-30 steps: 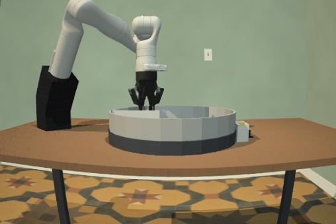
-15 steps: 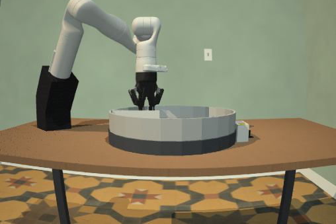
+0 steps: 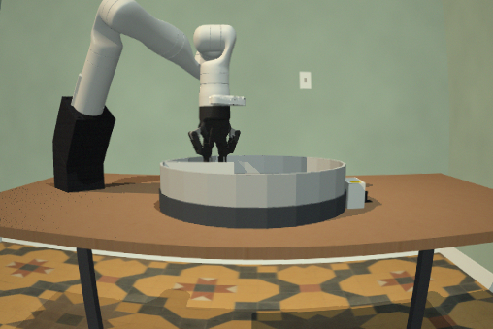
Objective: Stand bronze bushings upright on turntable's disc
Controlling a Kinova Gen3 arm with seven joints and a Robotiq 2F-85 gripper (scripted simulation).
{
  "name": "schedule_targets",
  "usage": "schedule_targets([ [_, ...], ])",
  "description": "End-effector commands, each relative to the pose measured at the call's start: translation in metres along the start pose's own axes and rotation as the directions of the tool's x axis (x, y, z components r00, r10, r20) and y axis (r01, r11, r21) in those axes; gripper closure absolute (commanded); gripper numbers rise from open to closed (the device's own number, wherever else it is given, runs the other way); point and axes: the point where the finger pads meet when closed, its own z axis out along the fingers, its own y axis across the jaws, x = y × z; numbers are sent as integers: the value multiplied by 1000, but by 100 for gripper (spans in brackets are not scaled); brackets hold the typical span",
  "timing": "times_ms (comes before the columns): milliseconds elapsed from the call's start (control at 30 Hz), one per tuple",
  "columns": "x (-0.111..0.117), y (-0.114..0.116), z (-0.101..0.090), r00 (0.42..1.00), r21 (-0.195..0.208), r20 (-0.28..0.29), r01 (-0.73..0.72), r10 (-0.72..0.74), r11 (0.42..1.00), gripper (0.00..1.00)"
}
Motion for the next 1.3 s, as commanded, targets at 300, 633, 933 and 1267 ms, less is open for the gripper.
schedule_targets([
  [300,2,-1,1,1000,1,-4,-11,11,1000,100],
  [633,2,-1,1,1000,2,-5,-11,11,1000,100],
  [933,3,-1,4,1000,2,-5,-11,11,1000,100],
  [1267,3,-1,6,1000,2,-5,-10,10,1000,100],
])
